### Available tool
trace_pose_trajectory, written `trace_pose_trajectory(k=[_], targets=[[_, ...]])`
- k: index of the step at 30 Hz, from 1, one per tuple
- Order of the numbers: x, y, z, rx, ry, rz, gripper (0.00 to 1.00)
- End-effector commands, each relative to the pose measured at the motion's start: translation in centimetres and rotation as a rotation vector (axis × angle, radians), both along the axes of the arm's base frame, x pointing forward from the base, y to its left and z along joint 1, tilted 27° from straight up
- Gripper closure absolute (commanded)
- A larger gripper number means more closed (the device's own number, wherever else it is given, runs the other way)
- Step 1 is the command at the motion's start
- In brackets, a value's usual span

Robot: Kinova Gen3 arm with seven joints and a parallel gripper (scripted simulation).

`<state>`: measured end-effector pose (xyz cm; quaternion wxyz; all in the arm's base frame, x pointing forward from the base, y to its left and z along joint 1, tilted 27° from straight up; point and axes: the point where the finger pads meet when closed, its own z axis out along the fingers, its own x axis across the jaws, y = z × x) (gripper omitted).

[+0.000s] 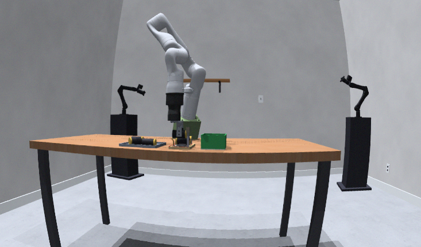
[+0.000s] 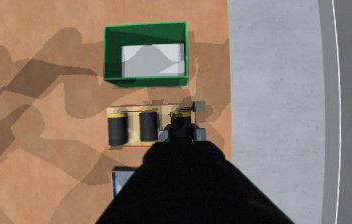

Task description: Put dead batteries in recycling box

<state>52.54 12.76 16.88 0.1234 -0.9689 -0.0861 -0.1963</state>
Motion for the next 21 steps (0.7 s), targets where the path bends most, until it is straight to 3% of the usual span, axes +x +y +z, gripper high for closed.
trace_pose_trajectory(k=[1, 21], targets=[[0.03, -0.02, 0.07, 0.000, -0.001, 0.000, 0.43], [0.19, 0.10, -0.32, 0.000, -0.001, 0.000, 0.43]])
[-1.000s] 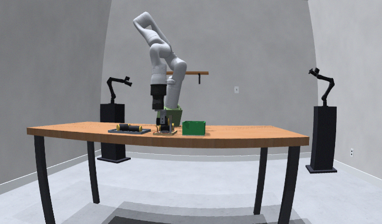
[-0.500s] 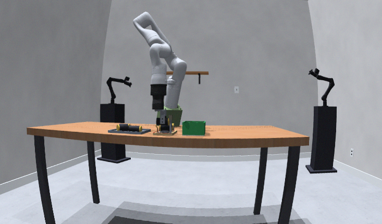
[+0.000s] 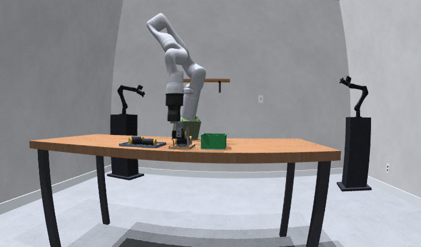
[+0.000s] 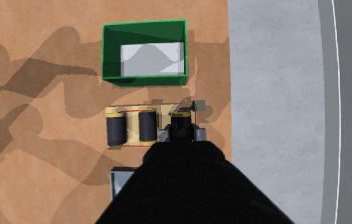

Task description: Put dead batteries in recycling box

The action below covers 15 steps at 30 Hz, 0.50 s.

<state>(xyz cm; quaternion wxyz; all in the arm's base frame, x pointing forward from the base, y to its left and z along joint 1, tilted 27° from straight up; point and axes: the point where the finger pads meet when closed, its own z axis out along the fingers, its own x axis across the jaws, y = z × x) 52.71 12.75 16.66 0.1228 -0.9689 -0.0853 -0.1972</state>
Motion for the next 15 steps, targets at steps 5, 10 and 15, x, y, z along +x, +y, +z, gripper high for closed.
trace_pose_trajectory(k=[5, 10, 15], targets=[[0.3, 0.3, -0.8, 0.000, 0.000, 0.001, 0.43], [0.6, 0.6, -1.6, 0.000, 0.000, 0.001, 0.43], [0.8, 0.7, -2.0, 0.000, 0.000, 0.001, 0.43]])
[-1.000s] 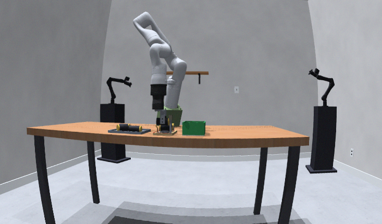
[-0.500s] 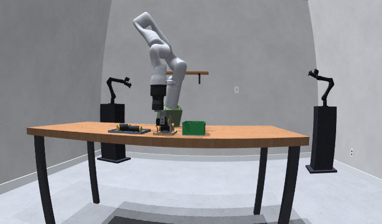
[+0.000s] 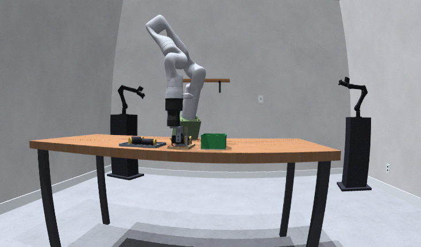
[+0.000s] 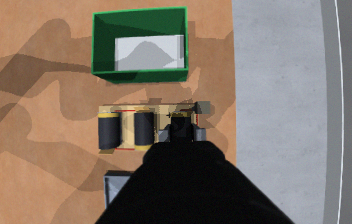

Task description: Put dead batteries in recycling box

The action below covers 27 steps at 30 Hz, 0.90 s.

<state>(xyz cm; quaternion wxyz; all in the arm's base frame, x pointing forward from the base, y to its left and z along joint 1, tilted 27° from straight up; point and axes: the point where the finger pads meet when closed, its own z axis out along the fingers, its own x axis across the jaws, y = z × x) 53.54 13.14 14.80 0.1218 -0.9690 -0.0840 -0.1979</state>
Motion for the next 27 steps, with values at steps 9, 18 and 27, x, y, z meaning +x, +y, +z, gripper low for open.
trace_pose_trajectory(k=[9, 18, 27], targets=[[0.17, 0.47, -0.66, 0.002, 0.001, 0.005, 0.43], [0.17, 0.47, -0.66, 0.002, 0.001, 0.005, 0.43], [0.17, 0.47, -0.66, 0.002, 0.001, 0.005, 0.10]])
